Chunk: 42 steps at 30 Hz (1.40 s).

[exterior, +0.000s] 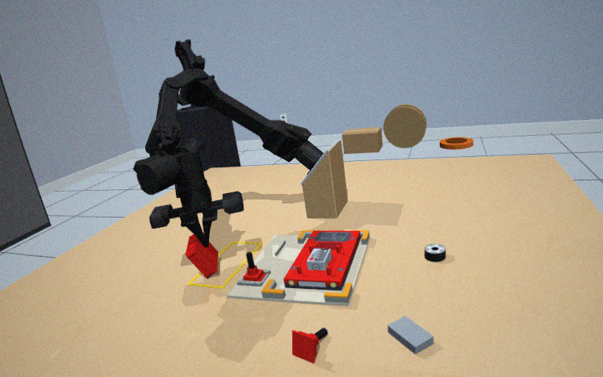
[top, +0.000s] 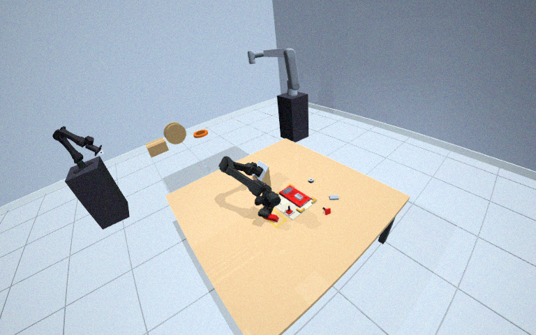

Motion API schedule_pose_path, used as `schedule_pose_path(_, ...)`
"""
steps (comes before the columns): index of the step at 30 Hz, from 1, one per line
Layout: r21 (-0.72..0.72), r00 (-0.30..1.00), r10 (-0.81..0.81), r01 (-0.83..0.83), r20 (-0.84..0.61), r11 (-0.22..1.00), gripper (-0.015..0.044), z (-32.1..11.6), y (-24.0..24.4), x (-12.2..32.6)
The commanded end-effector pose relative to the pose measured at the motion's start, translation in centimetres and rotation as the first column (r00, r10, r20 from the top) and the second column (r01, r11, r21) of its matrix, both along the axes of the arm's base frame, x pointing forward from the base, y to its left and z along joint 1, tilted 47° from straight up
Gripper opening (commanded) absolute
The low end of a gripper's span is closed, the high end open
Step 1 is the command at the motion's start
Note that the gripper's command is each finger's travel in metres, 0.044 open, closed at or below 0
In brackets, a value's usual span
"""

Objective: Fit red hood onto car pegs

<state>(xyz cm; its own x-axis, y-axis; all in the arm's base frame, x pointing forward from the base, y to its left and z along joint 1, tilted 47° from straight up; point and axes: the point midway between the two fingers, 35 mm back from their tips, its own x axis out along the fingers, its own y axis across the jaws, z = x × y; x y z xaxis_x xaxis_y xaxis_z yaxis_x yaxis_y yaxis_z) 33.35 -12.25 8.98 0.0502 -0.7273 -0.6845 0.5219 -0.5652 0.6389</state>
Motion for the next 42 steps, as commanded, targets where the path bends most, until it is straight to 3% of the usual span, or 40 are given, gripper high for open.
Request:
schedule_pose_path(1, 0.002, 1.0, 0.003, -0.003, 0.005, 1.0, 0.0, 0.5, -0.2, 0.4)
schedule_pose_path(5, 0.004, 1.0, 0.003, -0.003, 0.006, 1.0, 0.0, 1.0, 0.3, 0.5)
schedule_pose_path(13, 0.004, 1.0, 0.003, -0.003, 0.004, 1.0, 0.0, 5.6, 5.7, -0.3)
schedule_pose_path(40, 0.004, 1.0, 0.005, -0.005, -0.006, 1.0, 0.0, 5.1, 5.4, -0.4)
schedule_pose_path(42, 0.003, 0.998, 0.04, -0.04, -0.042, 0.999, 0.0053, 5.1, 5.3, -0.3)
